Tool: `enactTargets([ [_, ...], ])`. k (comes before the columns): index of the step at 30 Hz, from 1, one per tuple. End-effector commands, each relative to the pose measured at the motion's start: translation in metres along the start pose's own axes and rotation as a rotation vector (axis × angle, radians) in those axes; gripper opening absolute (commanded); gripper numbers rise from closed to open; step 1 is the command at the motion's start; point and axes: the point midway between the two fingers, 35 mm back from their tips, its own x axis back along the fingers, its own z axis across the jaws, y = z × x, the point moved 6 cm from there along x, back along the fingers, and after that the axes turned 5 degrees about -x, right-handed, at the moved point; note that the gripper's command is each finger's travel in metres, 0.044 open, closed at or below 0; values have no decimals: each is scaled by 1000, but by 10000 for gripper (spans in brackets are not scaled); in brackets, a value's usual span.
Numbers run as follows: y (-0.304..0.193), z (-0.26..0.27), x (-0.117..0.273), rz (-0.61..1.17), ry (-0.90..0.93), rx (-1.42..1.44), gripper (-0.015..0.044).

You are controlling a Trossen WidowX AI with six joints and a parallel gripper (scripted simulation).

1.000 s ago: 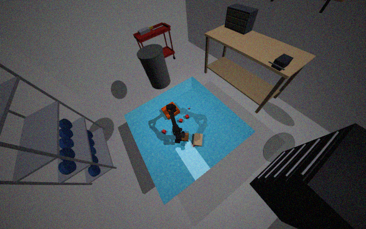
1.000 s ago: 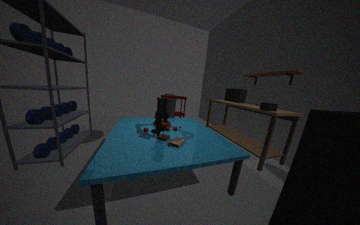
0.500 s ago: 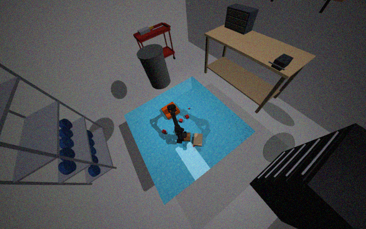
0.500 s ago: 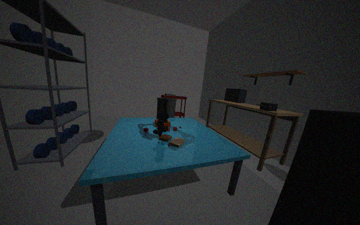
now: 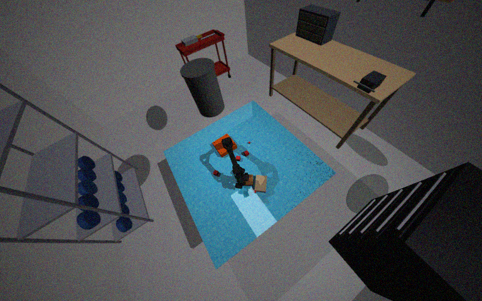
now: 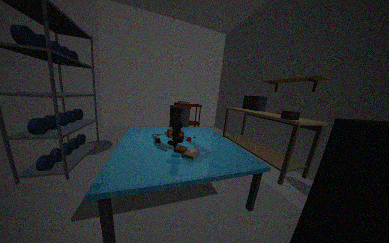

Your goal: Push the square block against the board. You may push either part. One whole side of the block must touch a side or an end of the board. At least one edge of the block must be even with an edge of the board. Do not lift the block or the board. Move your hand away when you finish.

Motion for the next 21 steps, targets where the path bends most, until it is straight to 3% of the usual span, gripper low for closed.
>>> enactTargets([
  [1,8,3,-4,-1,11,3,0],
  [21,38,12,-4,-3,12,3,0],
])
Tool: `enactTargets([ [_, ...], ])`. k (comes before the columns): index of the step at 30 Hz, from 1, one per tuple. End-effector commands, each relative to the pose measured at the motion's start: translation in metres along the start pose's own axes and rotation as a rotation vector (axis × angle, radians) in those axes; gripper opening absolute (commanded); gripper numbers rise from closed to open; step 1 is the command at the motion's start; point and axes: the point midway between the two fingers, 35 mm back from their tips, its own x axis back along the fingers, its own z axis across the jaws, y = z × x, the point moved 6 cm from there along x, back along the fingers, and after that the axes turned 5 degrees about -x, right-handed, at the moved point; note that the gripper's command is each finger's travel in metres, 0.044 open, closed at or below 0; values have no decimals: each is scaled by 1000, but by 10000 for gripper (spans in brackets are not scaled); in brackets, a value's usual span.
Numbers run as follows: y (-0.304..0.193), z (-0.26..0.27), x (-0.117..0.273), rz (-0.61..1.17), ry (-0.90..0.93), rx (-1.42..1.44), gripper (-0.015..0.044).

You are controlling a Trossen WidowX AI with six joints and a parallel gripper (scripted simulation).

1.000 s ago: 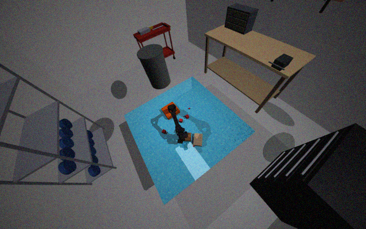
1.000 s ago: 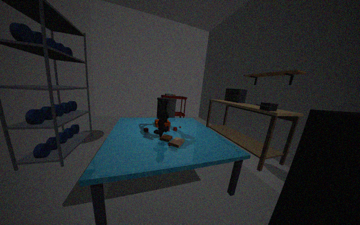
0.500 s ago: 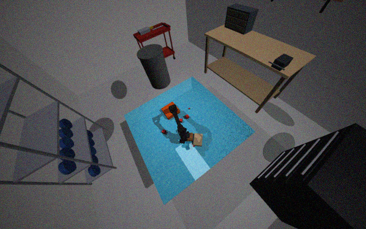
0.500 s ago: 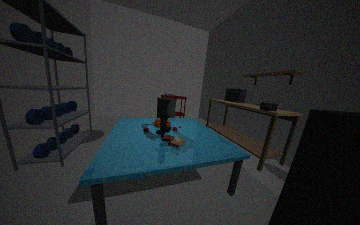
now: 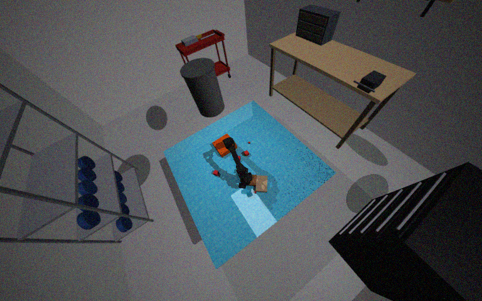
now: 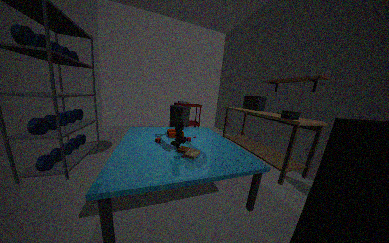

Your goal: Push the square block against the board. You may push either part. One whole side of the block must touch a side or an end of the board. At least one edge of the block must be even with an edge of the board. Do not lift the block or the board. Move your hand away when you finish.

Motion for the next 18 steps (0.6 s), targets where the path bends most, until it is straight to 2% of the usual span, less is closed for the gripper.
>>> enactTargets([
  [1,9,5,-4,-2,12,7,0],
  [18,-14,0,-5,1,11,7,0],
])
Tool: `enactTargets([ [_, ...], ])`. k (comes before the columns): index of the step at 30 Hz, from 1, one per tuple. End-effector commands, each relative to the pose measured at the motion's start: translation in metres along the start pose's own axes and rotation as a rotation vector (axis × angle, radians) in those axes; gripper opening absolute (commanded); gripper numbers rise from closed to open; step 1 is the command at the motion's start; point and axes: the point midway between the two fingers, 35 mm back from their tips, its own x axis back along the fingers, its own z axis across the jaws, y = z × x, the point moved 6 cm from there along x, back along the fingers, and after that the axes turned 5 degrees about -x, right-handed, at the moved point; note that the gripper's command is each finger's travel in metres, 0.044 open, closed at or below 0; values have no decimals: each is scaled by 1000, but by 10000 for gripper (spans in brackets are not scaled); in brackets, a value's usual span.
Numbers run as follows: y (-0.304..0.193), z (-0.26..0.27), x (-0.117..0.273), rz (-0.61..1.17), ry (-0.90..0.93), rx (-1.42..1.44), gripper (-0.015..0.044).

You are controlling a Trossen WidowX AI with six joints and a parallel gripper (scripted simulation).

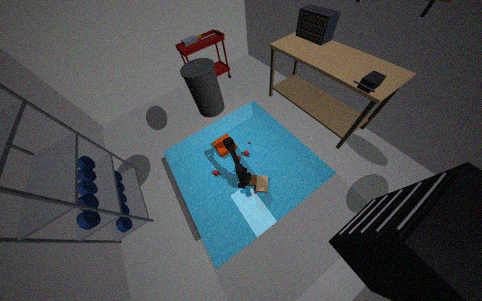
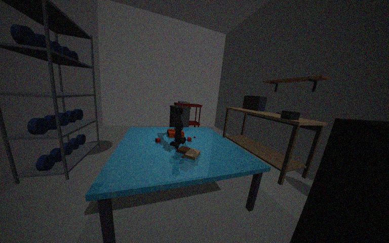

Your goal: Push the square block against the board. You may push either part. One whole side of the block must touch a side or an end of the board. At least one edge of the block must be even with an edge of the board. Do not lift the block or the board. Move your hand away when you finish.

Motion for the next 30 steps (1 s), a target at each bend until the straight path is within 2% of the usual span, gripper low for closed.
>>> enactTargets([
  [1,-7,-1,0,-2,2,1,0],
  [18,-34,-5,-1,1,1,1,0],
  [20,-29,-6,12,0,-2,0,0],
  [23,-29,-6,51,0,1,1,0],
  [30,-27,-6,56,-8,-15,-19,0],
])
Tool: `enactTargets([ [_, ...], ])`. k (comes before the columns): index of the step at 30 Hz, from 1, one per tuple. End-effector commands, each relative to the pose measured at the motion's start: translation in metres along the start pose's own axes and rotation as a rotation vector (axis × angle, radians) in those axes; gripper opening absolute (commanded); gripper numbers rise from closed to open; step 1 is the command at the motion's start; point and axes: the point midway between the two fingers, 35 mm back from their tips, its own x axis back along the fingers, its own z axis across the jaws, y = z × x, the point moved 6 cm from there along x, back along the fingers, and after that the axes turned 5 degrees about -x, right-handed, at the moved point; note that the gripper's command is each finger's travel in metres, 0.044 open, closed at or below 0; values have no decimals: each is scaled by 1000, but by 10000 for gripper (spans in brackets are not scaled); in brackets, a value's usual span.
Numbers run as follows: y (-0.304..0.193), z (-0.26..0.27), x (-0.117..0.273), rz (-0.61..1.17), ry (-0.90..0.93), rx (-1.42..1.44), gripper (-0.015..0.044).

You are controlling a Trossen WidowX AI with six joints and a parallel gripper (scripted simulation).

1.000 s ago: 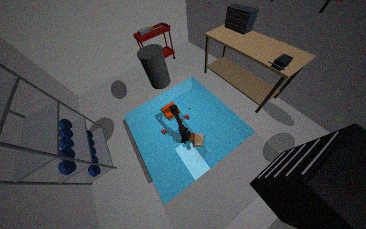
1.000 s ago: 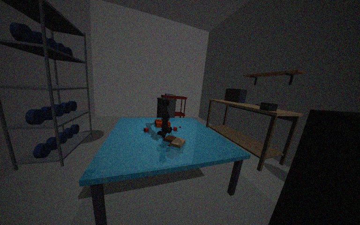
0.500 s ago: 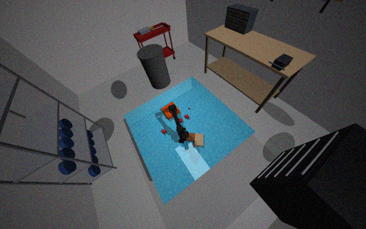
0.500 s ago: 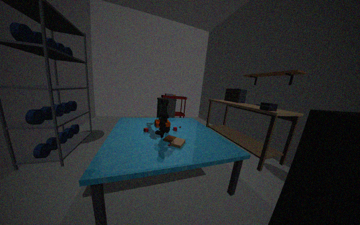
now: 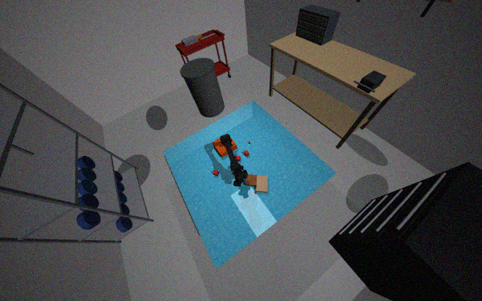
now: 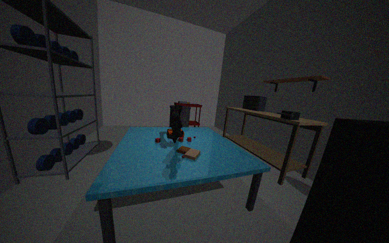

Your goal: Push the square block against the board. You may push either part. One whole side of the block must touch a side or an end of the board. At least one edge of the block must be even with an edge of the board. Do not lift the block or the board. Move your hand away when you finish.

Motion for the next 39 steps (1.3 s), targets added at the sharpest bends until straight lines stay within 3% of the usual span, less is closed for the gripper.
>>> enactTargets([
  [1,3,3,-4,5,8,-43,0],
  [39,69,79,-3,22,23,-1348,0],
])
